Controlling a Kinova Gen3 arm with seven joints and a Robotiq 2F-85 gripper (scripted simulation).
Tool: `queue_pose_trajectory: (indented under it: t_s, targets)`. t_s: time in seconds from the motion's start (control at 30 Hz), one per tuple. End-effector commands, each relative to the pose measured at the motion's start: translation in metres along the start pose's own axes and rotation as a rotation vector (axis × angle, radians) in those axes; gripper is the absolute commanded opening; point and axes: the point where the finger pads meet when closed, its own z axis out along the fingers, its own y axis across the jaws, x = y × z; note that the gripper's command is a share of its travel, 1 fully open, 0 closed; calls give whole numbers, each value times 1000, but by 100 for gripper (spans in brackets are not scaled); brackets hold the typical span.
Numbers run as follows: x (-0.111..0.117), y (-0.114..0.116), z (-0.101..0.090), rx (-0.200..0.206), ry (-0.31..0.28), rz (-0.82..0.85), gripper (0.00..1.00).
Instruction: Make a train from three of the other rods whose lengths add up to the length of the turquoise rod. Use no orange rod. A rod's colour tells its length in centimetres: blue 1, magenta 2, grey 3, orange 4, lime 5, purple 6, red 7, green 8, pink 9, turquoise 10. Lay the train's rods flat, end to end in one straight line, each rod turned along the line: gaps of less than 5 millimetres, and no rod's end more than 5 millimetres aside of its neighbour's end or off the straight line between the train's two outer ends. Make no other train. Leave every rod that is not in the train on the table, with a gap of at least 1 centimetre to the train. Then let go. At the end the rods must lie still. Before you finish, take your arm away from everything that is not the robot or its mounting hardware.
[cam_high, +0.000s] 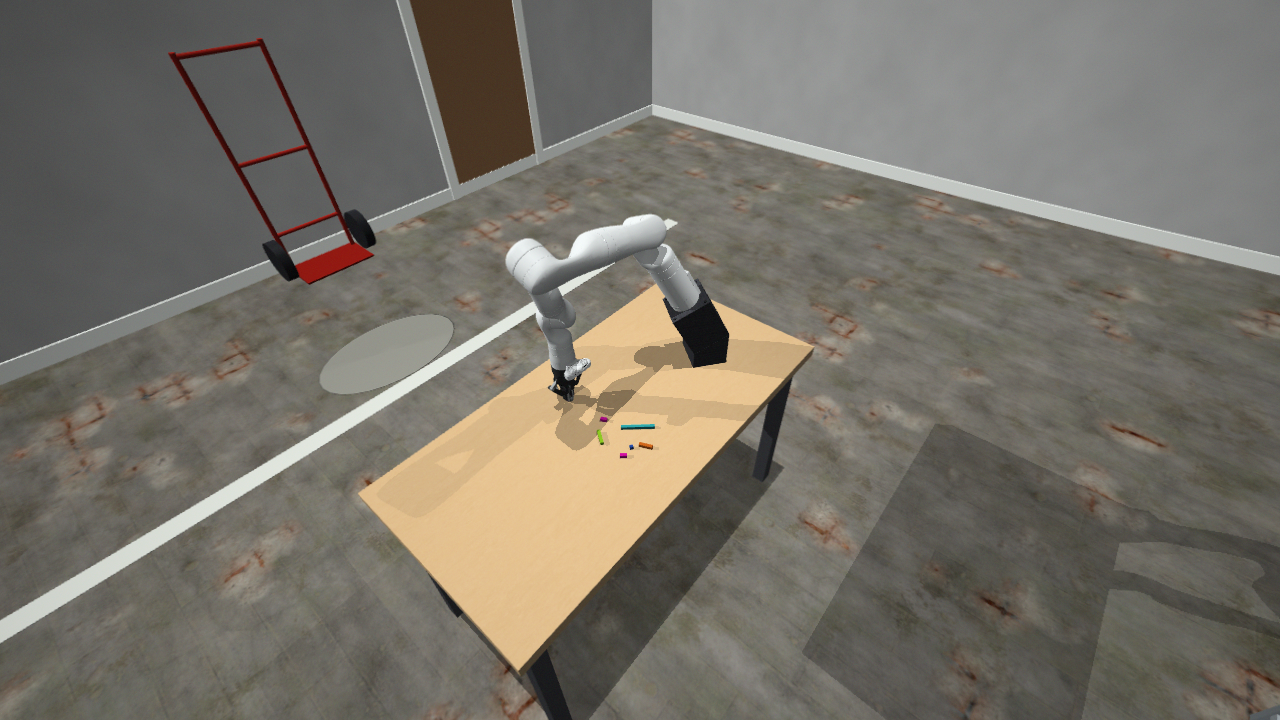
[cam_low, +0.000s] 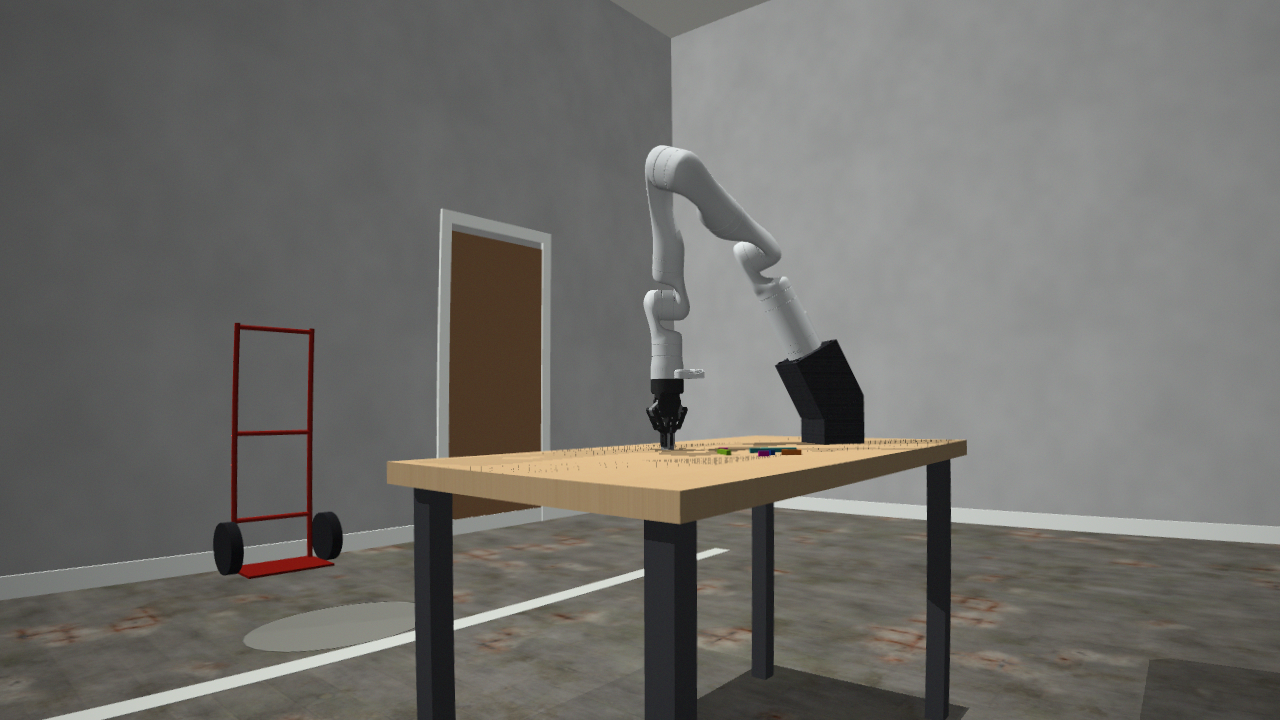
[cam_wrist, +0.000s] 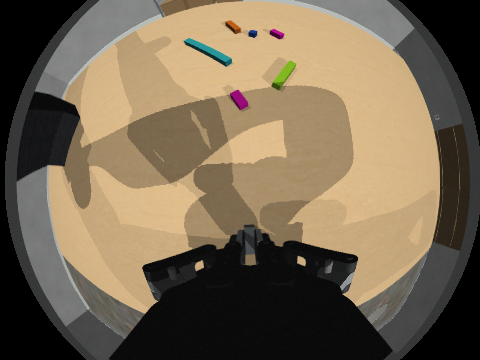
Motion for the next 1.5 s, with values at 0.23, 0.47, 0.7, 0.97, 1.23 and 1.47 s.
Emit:
queue_pose_trajectory:
  t_s: [0.23,0.47,0.7,0.97,1.23,1.47]
  targets:
    - [0,0,0,-1,0,0,5]
    - [0,0,-2,-1,0,0,5]
    - [0,0,-16,-1,0,0,5]
    - [0,0,-62,-1,0,0,5]
    - [0,0,-89,-1,0,0,5]
    - [0,0,-100,-1,0,0,5]
